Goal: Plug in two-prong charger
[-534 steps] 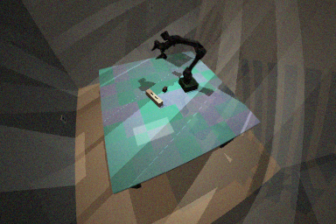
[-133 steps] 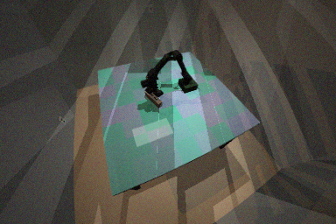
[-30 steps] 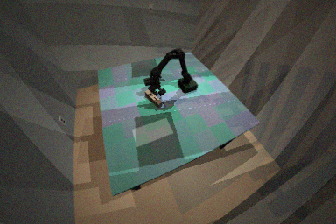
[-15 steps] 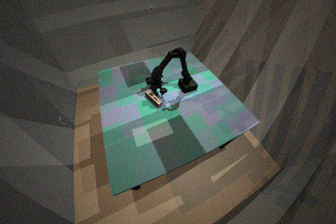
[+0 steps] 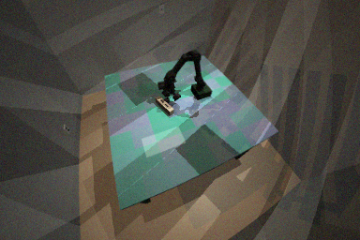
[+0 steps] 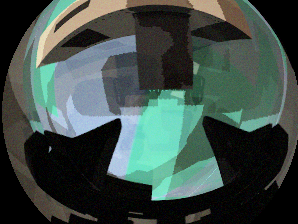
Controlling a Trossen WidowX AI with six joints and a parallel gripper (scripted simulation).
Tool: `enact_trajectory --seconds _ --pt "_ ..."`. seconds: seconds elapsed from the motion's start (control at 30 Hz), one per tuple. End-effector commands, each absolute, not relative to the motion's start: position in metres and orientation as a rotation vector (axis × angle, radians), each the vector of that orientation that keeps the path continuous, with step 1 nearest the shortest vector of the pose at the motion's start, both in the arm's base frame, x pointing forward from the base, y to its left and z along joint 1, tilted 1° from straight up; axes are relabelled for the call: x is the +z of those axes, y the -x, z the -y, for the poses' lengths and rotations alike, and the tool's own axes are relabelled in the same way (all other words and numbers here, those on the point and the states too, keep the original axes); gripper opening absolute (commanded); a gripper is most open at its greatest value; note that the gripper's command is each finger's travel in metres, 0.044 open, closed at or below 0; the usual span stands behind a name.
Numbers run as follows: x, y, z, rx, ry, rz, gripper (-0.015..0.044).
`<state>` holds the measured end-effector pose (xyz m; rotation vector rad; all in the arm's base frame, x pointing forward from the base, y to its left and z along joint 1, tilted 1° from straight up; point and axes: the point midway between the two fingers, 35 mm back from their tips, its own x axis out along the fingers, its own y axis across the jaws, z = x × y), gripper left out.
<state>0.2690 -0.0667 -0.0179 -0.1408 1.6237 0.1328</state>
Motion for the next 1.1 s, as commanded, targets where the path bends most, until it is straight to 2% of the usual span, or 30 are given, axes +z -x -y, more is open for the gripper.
enact_trajectory --seconds 0.0,0.37,1.07 --pt "-0.017 -0.269 0.067 0.133 0.138 -1.614 0.0440" --pt "0.061 -0.287 0.064 0.158 0.093 -1.028 0.0440" --pt "0.063 -0.287 0.064 0.159 0.094 -1.018 0.0440"
